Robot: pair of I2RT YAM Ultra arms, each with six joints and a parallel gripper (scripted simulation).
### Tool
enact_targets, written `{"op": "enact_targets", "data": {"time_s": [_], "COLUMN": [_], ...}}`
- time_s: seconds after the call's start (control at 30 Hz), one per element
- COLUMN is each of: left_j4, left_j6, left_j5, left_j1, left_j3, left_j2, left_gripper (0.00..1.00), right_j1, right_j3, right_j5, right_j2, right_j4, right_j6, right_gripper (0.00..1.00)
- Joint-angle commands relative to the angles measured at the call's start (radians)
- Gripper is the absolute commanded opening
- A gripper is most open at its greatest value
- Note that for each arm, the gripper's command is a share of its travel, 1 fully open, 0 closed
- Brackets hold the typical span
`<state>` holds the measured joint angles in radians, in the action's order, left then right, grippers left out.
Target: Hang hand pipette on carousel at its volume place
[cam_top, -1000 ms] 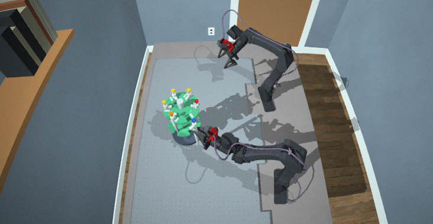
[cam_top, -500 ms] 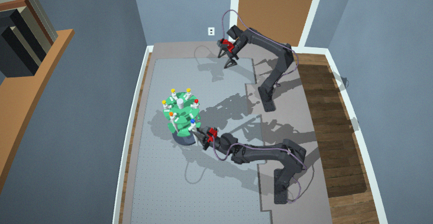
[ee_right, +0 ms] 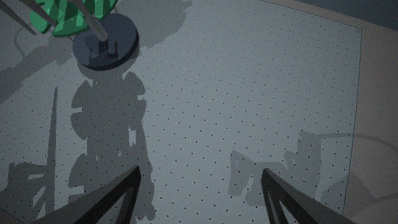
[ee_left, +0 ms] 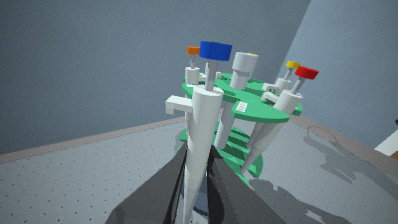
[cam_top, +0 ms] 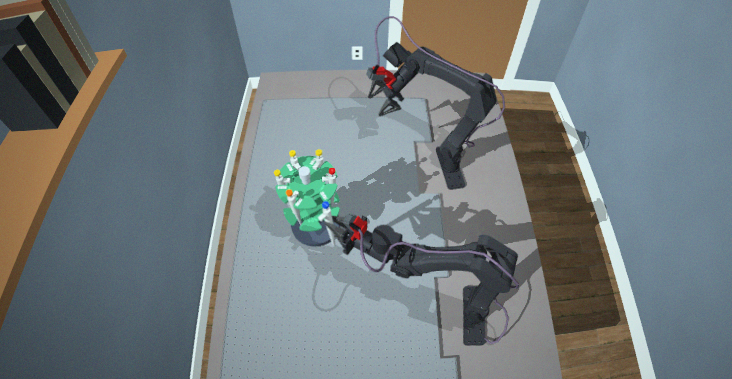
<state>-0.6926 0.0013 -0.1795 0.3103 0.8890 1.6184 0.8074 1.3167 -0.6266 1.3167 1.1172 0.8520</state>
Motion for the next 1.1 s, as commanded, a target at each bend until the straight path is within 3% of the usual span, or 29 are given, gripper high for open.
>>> {"op": "enact_targets", "data": {"time_s": [0.0,1.07], "left_j4": [-0.033,-0.014], "left_j6": [-0.004,-0.005], "left_j5": [-0.008,0.003], "left_j1": [-0.007,0.005], "left_j3": [0.04,0.041], "left_j2": [-0.023,-0.042], "left_gripper": [0.12,0.12], "right_j1": [0.008,0.008], "right_j3": [0.024,0.024], "right_j5": [-0.021,-0.021], "right_j2": [0.0,0.0], "right_j4": [-0.014,-0.014], "right_j6": [0.005,0.005], "right_gripper": [1.0,1.0]}}
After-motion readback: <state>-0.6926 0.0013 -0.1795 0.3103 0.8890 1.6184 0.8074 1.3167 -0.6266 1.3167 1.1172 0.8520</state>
